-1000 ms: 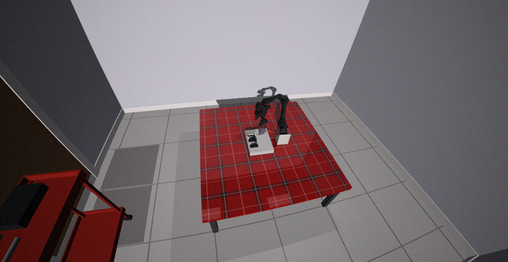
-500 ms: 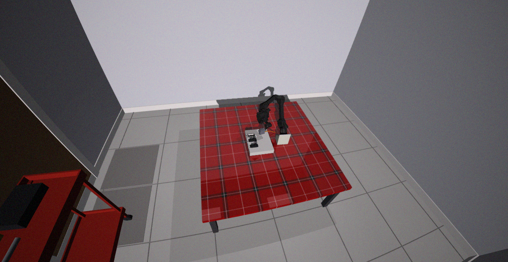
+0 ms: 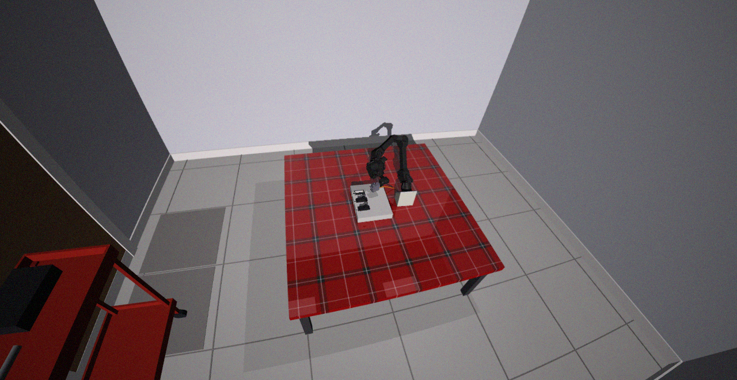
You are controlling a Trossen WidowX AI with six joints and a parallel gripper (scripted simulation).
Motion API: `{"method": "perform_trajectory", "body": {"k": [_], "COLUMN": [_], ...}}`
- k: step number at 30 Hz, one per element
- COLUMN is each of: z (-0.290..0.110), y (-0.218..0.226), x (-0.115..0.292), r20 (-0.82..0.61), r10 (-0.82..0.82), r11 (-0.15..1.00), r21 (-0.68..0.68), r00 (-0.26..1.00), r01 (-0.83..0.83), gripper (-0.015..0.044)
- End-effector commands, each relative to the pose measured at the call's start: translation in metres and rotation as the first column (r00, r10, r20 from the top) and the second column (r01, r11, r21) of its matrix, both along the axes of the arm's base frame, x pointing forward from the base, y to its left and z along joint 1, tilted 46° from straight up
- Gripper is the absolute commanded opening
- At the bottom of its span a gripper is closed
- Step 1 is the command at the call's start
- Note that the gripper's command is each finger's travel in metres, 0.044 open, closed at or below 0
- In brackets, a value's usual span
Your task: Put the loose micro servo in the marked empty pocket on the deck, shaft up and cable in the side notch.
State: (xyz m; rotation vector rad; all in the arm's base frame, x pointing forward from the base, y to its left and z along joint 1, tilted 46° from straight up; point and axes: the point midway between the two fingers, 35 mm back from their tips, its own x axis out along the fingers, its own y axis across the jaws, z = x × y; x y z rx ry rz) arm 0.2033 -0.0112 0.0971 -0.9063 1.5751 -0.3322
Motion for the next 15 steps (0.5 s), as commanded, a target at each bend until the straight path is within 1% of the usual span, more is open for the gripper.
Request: {"method": "perform_trajectory", "body": {"k": [1, 13, 15], "z": [-0.003, -0.015, -0.015], "y": [-0.004, -0.016, -0.016], "x": [0.0, 0.0, 0.0], "r20": [-0.003, -0.002, -0.002], "r10": [0.008, 0.007, 0.007], "r11": [1.0, 1.0, 1.0], "r21": [-0.006, -0.007, -0.007], "r00": [1.0, 1.0, 1.0], "r01": [-0.008, -0.007, -0.007], "gripper": [0.044, 0.044, 0.0387]}}
